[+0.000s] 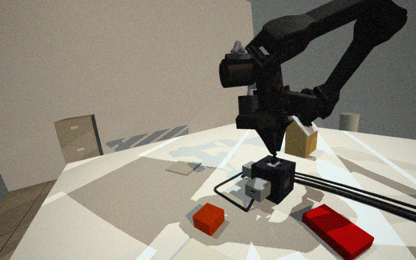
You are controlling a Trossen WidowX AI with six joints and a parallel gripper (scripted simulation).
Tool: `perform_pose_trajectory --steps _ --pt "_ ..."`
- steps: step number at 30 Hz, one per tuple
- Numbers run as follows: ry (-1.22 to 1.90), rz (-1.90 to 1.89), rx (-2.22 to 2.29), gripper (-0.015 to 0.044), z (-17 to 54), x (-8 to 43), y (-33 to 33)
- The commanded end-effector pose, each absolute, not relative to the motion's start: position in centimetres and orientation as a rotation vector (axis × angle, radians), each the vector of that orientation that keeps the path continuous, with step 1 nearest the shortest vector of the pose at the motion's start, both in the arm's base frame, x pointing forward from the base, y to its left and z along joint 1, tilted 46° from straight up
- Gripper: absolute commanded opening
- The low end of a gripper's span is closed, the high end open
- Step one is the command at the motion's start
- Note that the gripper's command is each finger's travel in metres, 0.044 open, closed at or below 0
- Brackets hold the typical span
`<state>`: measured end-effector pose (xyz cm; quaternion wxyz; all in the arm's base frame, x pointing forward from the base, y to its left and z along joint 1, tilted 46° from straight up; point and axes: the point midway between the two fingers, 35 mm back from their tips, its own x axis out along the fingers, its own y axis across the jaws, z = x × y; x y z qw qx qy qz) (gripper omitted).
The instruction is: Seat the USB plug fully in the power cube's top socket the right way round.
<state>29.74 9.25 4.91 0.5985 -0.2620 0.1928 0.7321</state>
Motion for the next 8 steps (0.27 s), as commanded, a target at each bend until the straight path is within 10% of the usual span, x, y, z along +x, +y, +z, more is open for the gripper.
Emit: perform_pose_trajectory --steps 1,8 --pt "0.445 1.699 -0.612 0.0095 5.11 29.79 9.05" --pt "0.445 1.699 -0.612 0.0095 5.59 29.89 8.55"
